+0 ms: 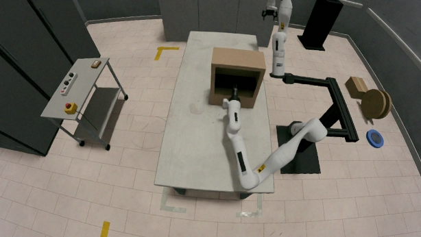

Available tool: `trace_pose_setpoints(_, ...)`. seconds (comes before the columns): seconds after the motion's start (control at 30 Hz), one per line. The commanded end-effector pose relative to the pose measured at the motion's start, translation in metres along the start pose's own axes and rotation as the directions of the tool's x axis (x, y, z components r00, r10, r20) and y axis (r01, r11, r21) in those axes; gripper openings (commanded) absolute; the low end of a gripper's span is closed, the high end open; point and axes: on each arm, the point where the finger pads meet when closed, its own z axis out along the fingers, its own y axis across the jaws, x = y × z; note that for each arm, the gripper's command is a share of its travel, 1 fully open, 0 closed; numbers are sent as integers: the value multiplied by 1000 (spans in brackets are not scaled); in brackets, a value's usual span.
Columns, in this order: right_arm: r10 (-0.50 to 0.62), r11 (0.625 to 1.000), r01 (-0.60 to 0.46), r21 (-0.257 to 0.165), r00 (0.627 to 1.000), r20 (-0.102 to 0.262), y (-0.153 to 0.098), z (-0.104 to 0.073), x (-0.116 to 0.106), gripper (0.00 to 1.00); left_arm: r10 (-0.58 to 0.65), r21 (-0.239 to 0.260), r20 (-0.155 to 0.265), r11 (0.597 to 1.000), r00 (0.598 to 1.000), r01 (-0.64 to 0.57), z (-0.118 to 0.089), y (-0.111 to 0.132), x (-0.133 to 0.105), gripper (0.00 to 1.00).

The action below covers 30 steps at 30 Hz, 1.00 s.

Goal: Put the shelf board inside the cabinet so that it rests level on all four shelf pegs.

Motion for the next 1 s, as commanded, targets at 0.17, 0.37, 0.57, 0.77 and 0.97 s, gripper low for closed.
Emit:
trace_pose_setpoints(0.17, 0, 1000, 0, 0, 1000, 1, 0, 0, 0, 1000, 2, -1, 0, 1000, 1000, -2, 0, 0, 0, 195)
trace_pose_setpoints(0.37, 0, 1000, 0, 0, 1000, 1, 0, 0, 0, 1000, 2, -1, 0, 1000, 1000, -2, 0, 0, 0, 195)
trace_pose_setpoints(0.57, 0, 1000, 0, 0, 1000, 1, 0, 0, 0, 1000, 2, -1, 0, 1000, 1000, -2, 0, 0, 0, 432)
trace_pose_setpoints(0.77, 0, 1000, 0, 0, 1000, 1, 0, 0, 0, 1000, 2, -1, 0, 1000, 1000, -2, 0, 0, 0, 432)
trace_pose_setpoints(0.97, 0, 1000, 0, 0, 1000, 1, 0, 0, 0, 1000, 2, -1, 0, 1000, 1000, -2, 0, 0, 0, 432)
